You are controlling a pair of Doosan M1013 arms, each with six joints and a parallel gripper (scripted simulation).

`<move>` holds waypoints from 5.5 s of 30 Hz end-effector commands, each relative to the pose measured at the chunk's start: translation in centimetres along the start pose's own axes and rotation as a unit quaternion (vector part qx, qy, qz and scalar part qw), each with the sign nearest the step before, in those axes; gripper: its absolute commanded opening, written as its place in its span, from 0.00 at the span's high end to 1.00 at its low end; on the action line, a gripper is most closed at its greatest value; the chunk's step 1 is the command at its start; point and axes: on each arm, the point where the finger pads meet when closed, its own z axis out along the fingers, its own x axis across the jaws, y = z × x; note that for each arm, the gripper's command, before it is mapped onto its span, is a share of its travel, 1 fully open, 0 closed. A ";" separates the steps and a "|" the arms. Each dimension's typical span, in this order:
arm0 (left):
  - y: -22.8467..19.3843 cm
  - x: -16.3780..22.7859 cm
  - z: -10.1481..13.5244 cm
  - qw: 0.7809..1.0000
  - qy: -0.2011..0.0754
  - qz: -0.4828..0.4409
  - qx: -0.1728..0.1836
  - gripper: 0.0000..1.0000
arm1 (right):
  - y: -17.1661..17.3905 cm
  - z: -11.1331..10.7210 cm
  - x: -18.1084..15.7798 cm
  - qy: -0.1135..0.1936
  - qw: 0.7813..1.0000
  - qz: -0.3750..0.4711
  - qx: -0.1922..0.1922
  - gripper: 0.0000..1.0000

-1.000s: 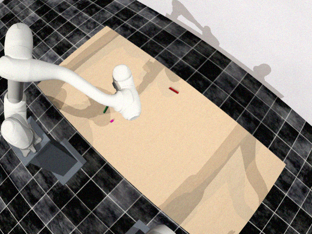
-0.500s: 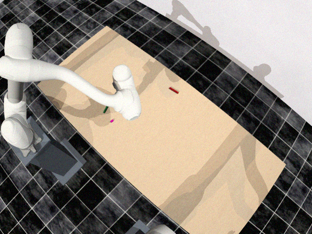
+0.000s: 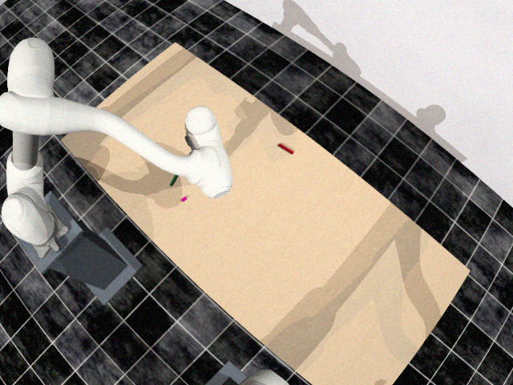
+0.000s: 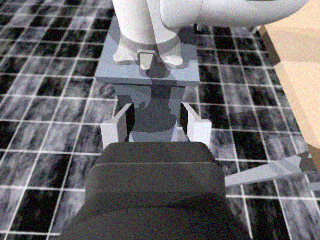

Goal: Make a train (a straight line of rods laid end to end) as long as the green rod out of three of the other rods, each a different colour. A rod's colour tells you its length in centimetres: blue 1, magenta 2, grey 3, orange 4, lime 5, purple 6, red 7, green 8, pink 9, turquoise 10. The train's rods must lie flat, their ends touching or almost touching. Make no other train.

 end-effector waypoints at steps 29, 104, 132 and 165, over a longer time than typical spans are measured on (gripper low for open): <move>0.5 0.2 0.0 1.000 0.004 0.000 -0.003 0.46 | 0.0 0.0 0.2 0.005 1.000 0.000 -0.003 0.00; 0.4 0.0 1.6 1.000 0.002 0.000 -0.002 0.76 | 0.0 0.0 0.2 0.005 1.000 0.000 -0.003 0.00; 0.4 0.0 1.6 1.000 0.002 0.000 -0.002 0.76 | 0.0 0.0 0.2 0.005 1.000 0.000 -0.003 0.00; 0.3 -0.1 -8.5 1.000 0.000 0.000 0.000 0.76 | 0.0 0.0 0.2 0.005 1.000 0.000 -0.003 0.00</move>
